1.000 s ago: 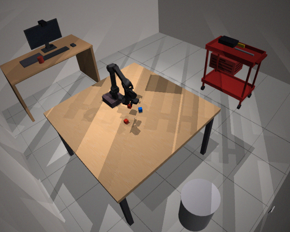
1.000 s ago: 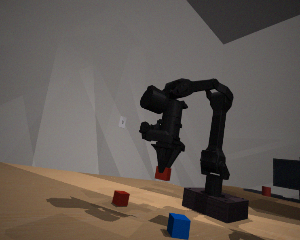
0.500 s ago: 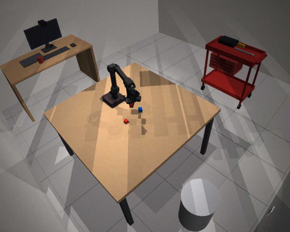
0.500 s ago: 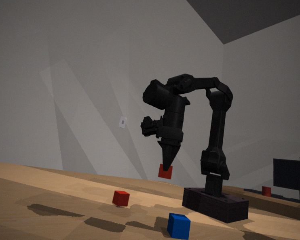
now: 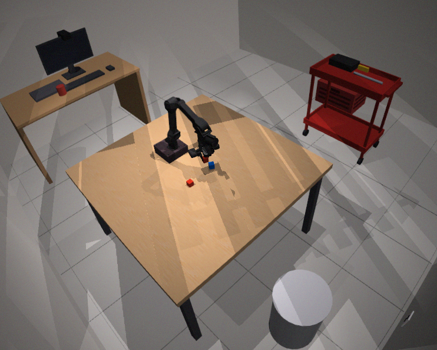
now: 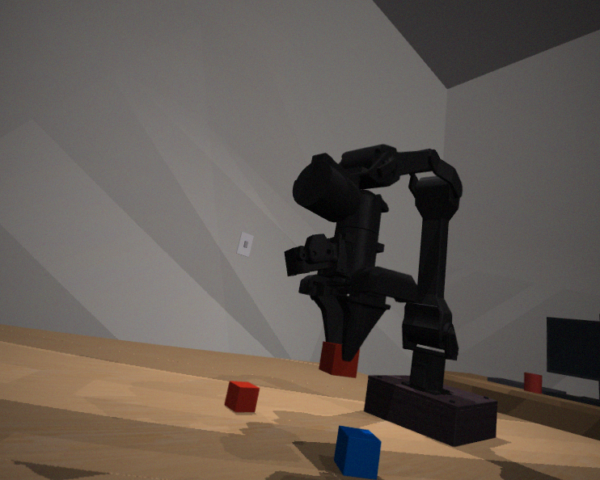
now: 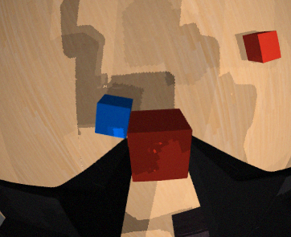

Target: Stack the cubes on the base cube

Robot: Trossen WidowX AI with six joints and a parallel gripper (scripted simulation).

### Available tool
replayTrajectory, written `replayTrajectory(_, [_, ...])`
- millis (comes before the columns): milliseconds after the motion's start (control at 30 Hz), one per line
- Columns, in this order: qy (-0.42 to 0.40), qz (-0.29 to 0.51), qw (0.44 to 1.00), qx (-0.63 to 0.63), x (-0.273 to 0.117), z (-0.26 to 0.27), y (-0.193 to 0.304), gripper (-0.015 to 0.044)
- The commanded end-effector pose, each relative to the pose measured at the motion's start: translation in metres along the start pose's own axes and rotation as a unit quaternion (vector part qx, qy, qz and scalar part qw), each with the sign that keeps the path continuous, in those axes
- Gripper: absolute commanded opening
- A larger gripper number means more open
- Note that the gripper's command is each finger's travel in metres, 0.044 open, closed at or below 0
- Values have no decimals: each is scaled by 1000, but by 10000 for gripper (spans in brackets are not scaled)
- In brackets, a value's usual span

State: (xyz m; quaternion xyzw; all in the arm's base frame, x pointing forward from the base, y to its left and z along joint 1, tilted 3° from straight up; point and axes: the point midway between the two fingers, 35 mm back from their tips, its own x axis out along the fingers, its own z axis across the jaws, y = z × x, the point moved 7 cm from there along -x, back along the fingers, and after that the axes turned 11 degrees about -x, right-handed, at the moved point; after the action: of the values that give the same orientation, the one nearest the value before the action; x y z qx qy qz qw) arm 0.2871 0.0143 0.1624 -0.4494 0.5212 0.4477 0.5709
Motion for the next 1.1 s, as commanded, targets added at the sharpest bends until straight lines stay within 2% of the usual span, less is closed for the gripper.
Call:
replayTrajectory(0, [1, -3, 997, -71, 3, 11, -5, 105])
replayTrajectory(467, [0, -4, 951, -308, 19, 50, -12, 105])
replayTrajectory(1067, [0, -4, 951, -311, 28, 51, -12, 105])
